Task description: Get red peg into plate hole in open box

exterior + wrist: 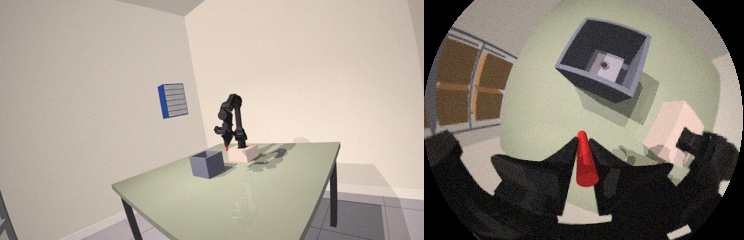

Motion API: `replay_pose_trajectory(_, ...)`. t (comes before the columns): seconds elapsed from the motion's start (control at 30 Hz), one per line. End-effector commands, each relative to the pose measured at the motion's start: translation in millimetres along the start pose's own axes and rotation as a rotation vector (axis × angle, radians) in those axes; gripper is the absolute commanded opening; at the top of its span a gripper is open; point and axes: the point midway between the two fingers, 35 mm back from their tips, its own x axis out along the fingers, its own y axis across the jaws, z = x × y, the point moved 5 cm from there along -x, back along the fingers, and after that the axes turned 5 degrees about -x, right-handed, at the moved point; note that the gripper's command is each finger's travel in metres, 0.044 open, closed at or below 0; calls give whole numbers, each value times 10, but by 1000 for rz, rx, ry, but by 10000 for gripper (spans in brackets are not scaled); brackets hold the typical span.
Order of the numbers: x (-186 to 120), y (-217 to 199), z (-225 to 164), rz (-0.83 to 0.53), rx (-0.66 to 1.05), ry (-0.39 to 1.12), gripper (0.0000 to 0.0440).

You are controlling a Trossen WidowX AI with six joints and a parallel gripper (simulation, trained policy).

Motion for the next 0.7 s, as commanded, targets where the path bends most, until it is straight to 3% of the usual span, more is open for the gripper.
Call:
replay_pose_trajectory(0.0,-41,8,155,-9,9,-22,0)
replay_pose_trajectory(0.67,25,-78,810,-102,71,-59,0)
